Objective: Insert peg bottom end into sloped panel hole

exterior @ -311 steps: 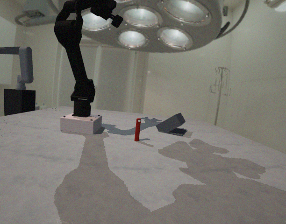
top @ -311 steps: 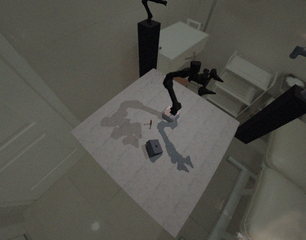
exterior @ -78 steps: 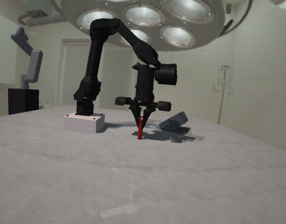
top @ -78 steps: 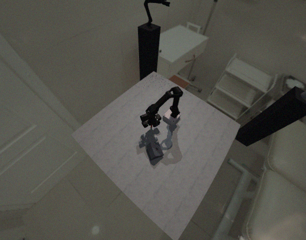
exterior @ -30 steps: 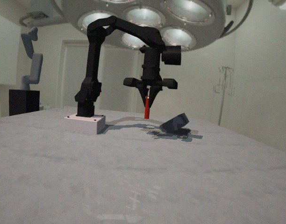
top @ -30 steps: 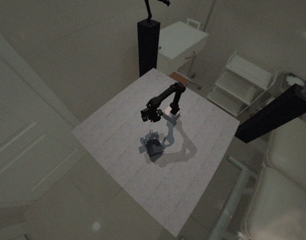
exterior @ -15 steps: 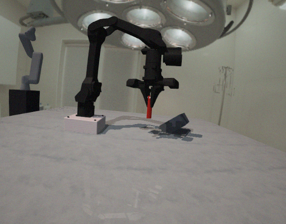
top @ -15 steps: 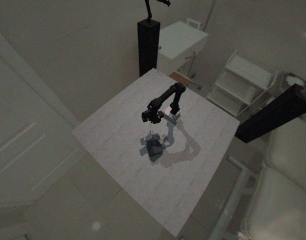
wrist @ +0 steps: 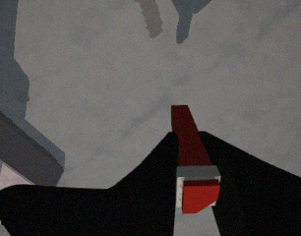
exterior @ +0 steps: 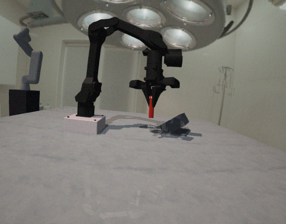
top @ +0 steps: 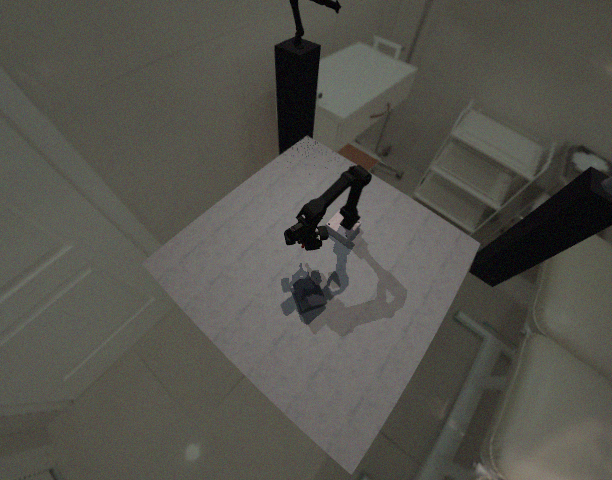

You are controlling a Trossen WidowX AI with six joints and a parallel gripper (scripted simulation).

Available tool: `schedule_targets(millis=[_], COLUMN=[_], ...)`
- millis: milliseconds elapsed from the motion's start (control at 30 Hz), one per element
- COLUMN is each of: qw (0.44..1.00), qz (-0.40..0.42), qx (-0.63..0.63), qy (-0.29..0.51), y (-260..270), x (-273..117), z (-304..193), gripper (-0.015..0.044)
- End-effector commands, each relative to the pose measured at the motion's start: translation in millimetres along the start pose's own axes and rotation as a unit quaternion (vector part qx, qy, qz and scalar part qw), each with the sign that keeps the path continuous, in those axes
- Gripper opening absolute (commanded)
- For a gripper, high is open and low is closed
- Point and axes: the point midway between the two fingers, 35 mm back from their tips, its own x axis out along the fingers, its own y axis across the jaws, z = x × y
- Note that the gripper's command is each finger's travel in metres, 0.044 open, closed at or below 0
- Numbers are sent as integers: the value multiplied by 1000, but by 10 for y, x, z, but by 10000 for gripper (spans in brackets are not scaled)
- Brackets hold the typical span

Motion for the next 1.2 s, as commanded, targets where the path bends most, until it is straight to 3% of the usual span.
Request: schedule_targets(millis=[0, 1167], qw=[1000, 991], qz=[-6, -46], qx=[15, 126], qy=[4, 9], y=[-9, 20], x=[-7, -60], z=[36, 344], gripper=[0, 0])
